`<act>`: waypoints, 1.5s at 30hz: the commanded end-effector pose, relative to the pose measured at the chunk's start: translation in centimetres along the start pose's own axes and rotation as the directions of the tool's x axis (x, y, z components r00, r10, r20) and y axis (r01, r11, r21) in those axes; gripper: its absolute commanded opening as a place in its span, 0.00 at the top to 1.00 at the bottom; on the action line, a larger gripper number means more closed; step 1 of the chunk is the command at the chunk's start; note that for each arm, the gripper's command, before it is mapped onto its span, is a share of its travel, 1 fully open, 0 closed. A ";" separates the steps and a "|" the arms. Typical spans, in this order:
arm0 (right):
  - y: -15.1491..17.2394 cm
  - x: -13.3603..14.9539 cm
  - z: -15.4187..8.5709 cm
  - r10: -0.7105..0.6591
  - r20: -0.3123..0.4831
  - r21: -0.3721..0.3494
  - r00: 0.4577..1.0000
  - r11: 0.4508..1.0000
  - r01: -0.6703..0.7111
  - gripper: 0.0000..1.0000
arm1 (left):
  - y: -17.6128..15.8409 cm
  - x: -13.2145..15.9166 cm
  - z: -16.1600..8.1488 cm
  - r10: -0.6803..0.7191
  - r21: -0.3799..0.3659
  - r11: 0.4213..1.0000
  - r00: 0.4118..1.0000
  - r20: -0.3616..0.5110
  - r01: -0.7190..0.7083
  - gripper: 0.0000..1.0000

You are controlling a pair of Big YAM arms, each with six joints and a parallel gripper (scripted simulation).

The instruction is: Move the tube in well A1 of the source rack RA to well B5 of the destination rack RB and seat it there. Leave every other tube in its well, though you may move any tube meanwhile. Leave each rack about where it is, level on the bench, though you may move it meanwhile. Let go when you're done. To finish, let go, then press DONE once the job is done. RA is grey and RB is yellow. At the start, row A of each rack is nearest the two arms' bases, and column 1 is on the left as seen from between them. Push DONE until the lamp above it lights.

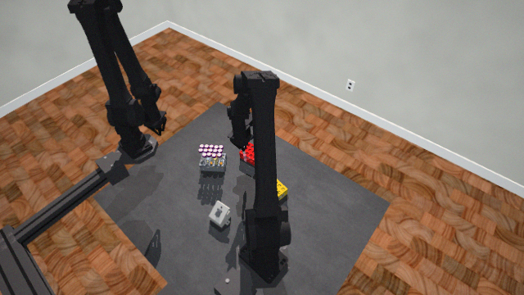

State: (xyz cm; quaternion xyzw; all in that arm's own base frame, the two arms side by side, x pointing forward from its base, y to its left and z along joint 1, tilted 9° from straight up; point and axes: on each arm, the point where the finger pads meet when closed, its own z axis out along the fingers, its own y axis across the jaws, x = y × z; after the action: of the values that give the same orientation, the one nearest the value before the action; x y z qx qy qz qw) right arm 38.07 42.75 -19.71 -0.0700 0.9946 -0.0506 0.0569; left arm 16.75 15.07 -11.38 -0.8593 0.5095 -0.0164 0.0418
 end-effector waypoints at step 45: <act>-7.4 2.7 -2.0 -0.473 0.043 -0.013 0.880 0.881 0.473 1.00 | -0.3 -0.1 -0.1 0.000 0.006 1.000 1.000 0.002 0.000 0.70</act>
State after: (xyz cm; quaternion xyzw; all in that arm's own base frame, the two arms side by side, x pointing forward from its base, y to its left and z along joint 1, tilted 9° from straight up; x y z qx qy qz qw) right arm 34.90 34.89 -18.99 -0.3098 0.9478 -0.0648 0.0399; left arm 16.75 15.07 -11.38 -0.8593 0.5095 -0.0164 0.0418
